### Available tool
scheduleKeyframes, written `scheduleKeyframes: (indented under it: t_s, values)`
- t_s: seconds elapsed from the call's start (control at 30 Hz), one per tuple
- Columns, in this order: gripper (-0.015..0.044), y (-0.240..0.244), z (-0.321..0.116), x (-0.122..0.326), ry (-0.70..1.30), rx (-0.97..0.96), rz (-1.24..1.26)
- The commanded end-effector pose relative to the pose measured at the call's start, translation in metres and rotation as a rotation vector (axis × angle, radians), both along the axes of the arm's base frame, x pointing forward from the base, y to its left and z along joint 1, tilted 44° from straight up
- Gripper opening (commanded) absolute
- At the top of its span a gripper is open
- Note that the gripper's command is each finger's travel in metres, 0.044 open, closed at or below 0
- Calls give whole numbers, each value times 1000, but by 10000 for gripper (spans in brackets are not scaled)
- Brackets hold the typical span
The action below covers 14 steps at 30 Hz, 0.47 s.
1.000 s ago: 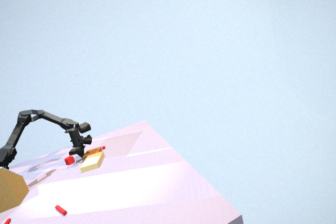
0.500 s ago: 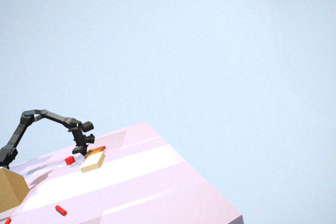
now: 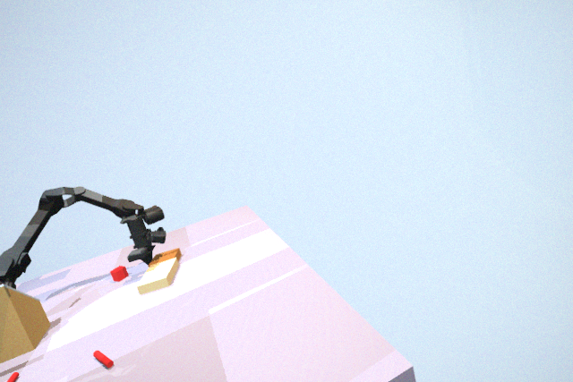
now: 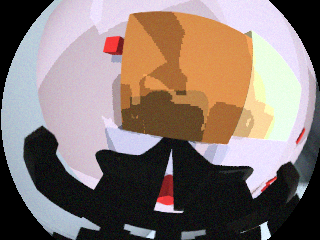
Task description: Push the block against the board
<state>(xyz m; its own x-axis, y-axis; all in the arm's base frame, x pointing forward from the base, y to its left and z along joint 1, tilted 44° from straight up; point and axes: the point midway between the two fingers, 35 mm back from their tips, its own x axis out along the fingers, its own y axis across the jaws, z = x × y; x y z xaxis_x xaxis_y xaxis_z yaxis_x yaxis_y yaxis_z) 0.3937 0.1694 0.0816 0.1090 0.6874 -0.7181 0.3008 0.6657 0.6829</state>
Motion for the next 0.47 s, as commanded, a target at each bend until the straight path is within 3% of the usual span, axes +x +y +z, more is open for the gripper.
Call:
scheduleKeyframes:
  t_s: [0.0,0.43]
  values:
    - [0,-1,-1,5,-3,-1,2]
    - [0,-2,-2,8,-3,-1,2]
